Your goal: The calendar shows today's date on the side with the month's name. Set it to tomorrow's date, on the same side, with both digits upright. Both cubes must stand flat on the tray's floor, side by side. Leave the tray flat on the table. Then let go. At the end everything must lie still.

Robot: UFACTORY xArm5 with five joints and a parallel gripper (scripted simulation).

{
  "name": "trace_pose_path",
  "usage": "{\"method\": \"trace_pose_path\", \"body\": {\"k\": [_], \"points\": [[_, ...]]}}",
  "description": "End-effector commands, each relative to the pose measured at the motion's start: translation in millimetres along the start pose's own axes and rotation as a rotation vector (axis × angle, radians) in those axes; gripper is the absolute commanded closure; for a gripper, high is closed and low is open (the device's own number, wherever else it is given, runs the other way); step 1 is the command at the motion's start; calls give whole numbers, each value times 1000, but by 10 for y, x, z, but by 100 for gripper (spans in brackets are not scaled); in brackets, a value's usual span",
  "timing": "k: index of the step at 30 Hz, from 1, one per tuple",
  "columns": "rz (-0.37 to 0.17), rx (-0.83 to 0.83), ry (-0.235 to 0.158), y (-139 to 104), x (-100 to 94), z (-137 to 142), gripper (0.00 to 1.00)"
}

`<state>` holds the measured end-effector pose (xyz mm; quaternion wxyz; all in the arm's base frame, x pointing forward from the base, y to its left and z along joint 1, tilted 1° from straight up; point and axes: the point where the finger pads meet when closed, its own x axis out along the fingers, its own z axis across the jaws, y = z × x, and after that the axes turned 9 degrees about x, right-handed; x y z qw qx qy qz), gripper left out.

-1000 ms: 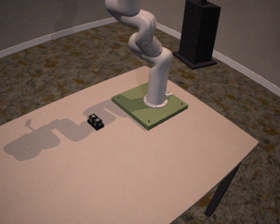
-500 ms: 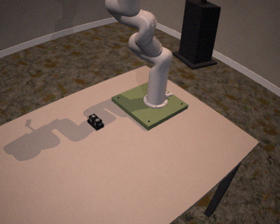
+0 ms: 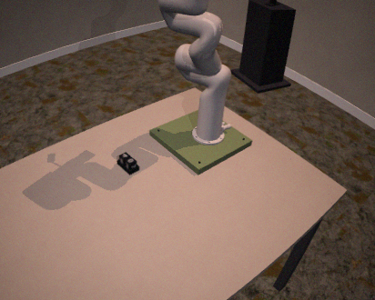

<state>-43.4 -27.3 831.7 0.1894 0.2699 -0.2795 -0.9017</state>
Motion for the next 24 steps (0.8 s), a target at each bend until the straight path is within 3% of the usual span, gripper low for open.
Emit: {"method": "trace_pose_path", "body": {"k": [1, 3, 5, 6, 7, 9, 10, 12, 13, 16, 17, 19, 20, 22, 23, 24], "points": [[78, 80, 134, 193, 450, -22, 0], [83, 89, 155, 223, 517, -38, 0], [93, 114, 211, 306, 692, -95, 0], [93, 114, 211, 306, 692, -95, 0], [100, 132, 255, 377, 828, -156, 0], [102, 138, 270, 402, 872, -179, 0], [106, 159, 324, 493, 1024, -274, 0], [107, 162, 333, 510, 1051, -294, 0], [108, 184, 395, 621, 1216, -432, 0], [108, 185, 399, 628, 1226, -442, 0], [105, 206, 468, 755, 1392, -626, 0], [105, 206, 468, 755, 1392, -626, 0], [97, 225, 537, 886, 1541, -848, 0], [97, 225, 537, 886, 1541, -848, 0], [84, 241, 608, 1019, 1669, -1108, 0], [84, 241, 608, 1019, 1669, -1108, 0]]}}
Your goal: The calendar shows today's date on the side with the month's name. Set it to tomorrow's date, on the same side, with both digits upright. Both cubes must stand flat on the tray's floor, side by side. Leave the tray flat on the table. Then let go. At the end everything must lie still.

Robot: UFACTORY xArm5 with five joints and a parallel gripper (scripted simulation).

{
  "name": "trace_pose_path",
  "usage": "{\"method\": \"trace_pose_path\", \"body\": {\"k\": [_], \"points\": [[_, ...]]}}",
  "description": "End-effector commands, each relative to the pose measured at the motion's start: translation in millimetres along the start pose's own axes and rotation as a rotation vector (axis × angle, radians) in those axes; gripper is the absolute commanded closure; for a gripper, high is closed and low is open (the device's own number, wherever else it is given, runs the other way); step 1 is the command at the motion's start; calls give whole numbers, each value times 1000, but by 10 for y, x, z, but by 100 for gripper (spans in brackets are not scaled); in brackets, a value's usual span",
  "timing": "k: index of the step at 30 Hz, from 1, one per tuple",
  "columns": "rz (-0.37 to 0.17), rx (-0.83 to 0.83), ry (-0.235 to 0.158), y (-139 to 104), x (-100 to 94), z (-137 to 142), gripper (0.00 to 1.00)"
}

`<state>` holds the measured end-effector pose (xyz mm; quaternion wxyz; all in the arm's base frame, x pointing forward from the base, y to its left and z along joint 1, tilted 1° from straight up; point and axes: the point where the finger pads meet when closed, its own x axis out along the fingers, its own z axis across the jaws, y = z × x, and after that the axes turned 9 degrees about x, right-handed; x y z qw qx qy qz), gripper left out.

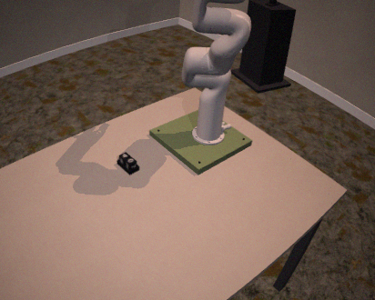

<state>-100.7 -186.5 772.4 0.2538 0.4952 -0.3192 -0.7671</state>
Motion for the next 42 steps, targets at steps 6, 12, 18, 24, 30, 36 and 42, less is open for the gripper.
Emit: {"method": "trace_pose_path", "body": {"k": [6, 12, 18, 24, 30, 36, 42], "points": [[-27, 78, 236, 279, 874, -775, 0], [-58, 93, 300, 304, 1087, -1085, 0], [-136, 115, 416, 268, 1439, -1808, 0], [-182, 122, 467, 200, 1570, -2206, 0], [-281, 124, 551, -37, 1717, -2979, 0], [-333, 120, 584, -233, 1763, -3448, 0], [-386, 113, 610, -453, 1764, -3846, 0]]}}
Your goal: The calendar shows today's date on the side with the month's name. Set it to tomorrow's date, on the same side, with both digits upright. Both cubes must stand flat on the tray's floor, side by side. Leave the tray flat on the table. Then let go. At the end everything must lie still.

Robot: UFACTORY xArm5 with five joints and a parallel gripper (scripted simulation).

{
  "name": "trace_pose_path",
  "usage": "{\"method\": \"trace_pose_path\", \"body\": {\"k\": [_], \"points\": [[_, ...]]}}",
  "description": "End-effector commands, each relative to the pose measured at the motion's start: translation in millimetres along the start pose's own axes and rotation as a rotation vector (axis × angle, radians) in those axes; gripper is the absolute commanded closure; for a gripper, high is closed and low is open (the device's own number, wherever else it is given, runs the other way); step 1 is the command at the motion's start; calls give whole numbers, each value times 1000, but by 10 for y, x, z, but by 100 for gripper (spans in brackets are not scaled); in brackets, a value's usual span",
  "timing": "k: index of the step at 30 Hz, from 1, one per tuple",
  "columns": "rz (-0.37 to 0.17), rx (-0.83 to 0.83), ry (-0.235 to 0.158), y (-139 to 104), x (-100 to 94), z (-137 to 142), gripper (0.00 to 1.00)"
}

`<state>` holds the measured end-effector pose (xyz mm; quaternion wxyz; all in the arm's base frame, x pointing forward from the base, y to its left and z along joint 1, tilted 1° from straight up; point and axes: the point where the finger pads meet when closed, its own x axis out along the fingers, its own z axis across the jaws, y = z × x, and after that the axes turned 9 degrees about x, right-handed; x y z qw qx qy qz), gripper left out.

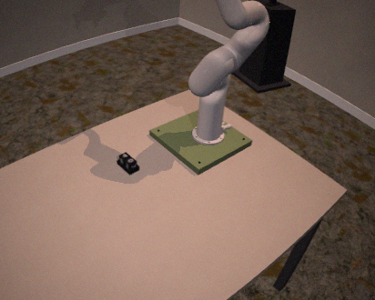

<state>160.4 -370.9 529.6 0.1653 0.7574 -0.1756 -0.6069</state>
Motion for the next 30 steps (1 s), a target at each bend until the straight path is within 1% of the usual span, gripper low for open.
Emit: {"method": "trace_pose_path", "body": {"k": [1, 4, 5, 6, 8, 9, 10, 12, 13, 14, 17, 18, 21, 22, 25, 26, 29, 30], "points": [[-66, 11, 38, -309, 442, -469, 0], [-66, 11, 38, -309, 442, -469, 0], [-118, 11, 48, -547, 634, -672, 0], [-118, 11, 48, -589, 686, -724, 0], [-118, 11, 48, -589, 686, -724, 0], [-168, 11, 52, -849, 856, -904, 0], [-168, 11, 52, -900, 905, -955, 0], [-168, 11, 52, -900, 905, -955, 0], [-215, 8, 51, -1180, 1056, -1112, 0], [-215, 8, 51, -1233, 1098, -1156, 0], [-215, 8, 51, -1233, 1098, -1156, 0], [-258, 4, 45, -1582, 1266, -1325, 0], [-258, 4, 45, -1582, 1266, -1325, 0], [-298, 0, 35, -1924, 1402, -1453, 0], [-298, 0, 35, -1938, 1410, -1460, 0], [-333, -6, 22, -2293, 1532, -1561, 0], [-333, -6, 22, -2293, 1532, -1561, 0], [-364, -13, 6, -2642, 1636, -1629, 0]]}}
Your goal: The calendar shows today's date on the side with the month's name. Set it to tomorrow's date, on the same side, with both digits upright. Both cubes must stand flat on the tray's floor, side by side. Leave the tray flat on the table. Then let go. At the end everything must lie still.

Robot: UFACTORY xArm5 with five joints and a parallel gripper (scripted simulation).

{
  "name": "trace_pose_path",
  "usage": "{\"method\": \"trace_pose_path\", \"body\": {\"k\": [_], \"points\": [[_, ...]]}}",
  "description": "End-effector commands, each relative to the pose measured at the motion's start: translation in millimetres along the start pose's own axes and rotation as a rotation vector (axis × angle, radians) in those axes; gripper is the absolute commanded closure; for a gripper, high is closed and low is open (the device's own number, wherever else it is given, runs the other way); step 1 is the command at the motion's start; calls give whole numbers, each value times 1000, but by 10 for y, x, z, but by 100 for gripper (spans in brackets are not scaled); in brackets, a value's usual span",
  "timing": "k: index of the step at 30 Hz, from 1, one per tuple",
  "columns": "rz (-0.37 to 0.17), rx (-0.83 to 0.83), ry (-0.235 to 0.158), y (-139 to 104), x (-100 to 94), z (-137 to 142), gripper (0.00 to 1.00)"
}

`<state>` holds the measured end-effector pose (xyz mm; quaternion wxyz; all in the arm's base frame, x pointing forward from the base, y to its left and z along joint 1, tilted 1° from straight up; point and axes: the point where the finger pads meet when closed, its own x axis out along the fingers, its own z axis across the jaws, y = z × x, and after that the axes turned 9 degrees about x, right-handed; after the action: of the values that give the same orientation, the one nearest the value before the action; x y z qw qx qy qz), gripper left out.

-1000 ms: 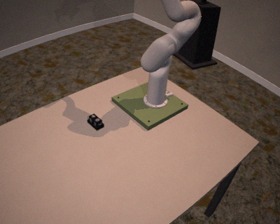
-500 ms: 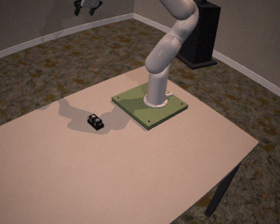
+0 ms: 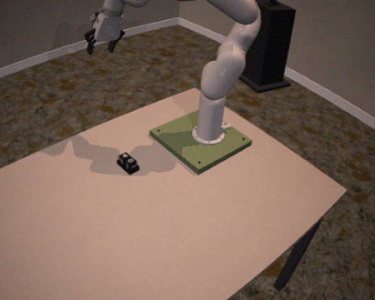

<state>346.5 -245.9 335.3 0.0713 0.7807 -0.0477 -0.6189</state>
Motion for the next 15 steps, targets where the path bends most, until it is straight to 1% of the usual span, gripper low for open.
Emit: {"method": "trace_pose_path", "body": {"k": [1, 4, 5, 7, 8, 10, 11, 13, 14, 15], "points": [[-43, -1, -13, -434, 327, -170, 0], [-43, -1, -13, -434, 327, -170, 0], [-70, -5, -32, -725, 515, -209, 0], [-70, -5, -32, -725, 515, -209, 0], [-94, -10, -51, -1005, 684, -221, 0], [-94, -10, -51, -1005, 684, -221, 0], [-113, -15, -70, -1269, 833, -210, 0], [-113, -15, -70, -1269, 833, -210, 0], [-129, -19, -90, -1513, 965, -182, 0], [-129, -19, -90, -1513, 965, -182, 0]]}}
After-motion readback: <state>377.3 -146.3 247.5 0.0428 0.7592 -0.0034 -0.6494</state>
